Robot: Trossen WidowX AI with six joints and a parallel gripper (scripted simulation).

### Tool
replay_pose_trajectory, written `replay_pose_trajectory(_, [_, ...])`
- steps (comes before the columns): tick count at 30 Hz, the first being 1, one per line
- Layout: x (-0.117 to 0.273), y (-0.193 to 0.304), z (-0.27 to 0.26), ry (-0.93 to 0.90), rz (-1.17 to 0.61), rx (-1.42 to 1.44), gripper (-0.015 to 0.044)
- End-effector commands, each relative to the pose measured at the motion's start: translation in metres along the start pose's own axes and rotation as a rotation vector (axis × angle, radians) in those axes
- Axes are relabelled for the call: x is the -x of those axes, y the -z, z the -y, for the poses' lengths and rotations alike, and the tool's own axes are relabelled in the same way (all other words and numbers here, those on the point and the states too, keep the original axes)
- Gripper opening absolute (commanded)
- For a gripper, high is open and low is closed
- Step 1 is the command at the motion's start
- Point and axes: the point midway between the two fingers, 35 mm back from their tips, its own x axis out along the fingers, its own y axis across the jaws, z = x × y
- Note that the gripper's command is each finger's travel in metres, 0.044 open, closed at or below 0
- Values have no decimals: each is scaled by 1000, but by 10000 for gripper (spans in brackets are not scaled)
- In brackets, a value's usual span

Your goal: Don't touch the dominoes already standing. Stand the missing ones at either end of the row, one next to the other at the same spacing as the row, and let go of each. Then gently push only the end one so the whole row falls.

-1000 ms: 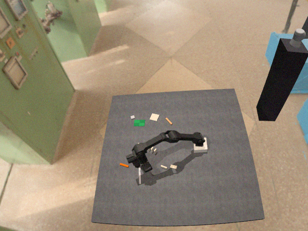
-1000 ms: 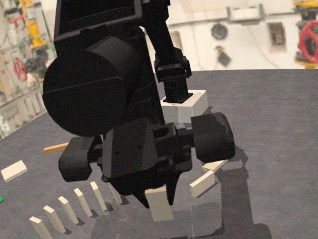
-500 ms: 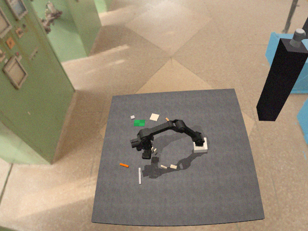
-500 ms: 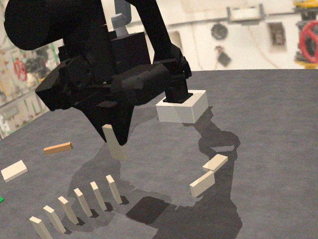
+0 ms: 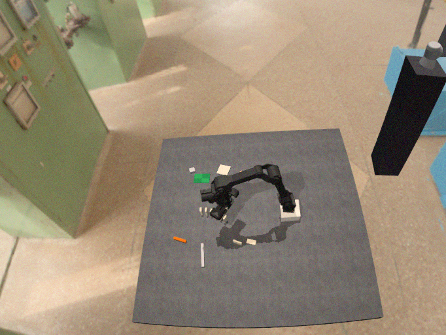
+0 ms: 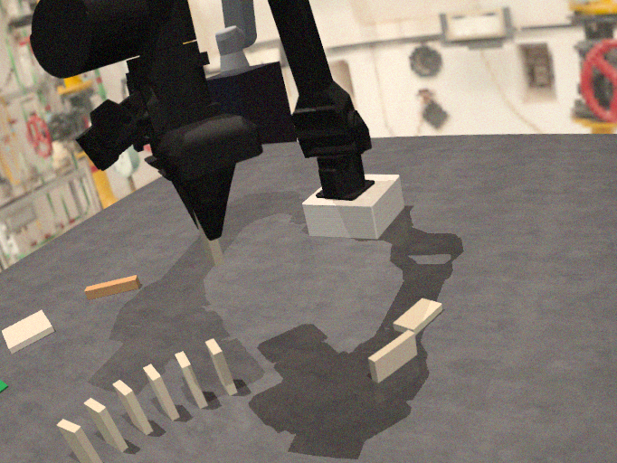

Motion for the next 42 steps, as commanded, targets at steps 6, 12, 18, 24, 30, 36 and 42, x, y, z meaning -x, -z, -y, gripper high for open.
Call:
replay_pose_trajectory(6, [-42,-3,-3,0,-5,-8,107])
replay_pose_trajectory(12, [-72,-3,-3,0,-5,-8,107])
replay_pose_trajectory(18, [-102,0,-1,0,-6,-8,107])
replay_pose_trajectory(24, [-124,3,2,1,-6,-8,107])
replay_pose_trajectory(30, [-124,3,2,1,-6,-8,107])
replay_pose_trajectory(36, [-124,3,2,1,-6,-8,160])
replay_pose_trajectory(42, [-124,3,2,1,-6,-8,317])
